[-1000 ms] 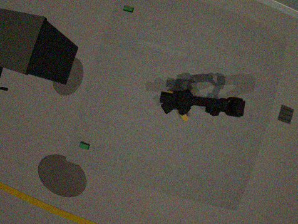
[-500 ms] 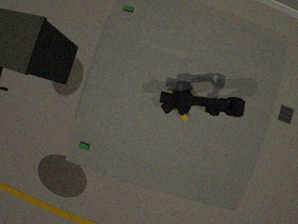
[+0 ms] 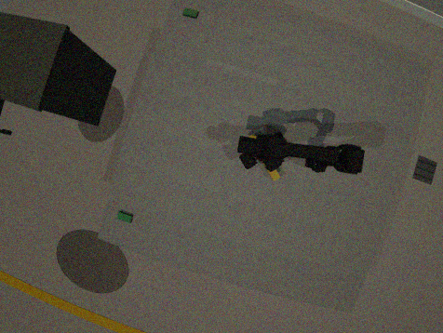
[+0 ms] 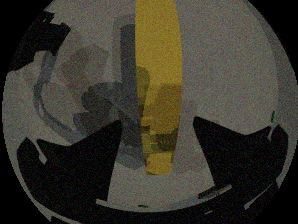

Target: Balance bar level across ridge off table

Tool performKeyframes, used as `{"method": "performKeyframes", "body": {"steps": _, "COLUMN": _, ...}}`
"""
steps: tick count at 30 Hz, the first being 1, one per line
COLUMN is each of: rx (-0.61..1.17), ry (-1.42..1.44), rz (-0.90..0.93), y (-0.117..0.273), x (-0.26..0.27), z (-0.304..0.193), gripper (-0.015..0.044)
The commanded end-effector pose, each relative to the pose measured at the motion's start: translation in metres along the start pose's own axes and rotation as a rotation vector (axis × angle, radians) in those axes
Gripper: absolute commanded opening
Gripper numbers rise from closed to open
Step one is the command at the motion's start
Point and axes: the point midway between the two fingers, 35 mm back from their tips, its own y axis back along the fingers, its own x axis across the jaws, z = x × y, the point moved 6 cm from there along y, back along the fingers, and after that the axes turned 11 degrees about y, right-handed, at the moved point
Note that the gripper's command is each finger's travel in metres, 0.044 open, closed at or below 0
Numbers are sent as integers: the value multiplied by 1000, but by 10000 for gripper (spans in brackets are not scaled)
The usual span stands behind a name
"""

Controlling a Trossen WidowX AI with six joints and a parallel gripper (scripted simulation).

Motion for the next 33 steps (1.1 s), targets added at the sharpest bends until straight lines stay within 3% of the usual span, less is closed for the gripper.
{"method": "performKeyframes", "body": {"steps": 1, "rx": -1, "ry": 0, "rz": 0, "y": 0, "x": 0, "z": 0, "gripper": 440}}
{"method": "performKeyframes", "body": {"steps": 5, "rx": 0, "ry": 0, "rz": 0, "y": 8, "x": -1, "z": -1, "gripper": 440}}
{"method": "performKeyframes", "body": {"steps": 13, "rx": 0, "ry": 0, "rz": 0, "y": 98, "x": 0, "z": 0, "gripper": 440}}
{"method": "performKeyframes", "body": {"steps": 33, "rx": 0, "ry": 0, "rz": 0, "y": 100, "x": 0, "z": 0, "gripper": 440}}
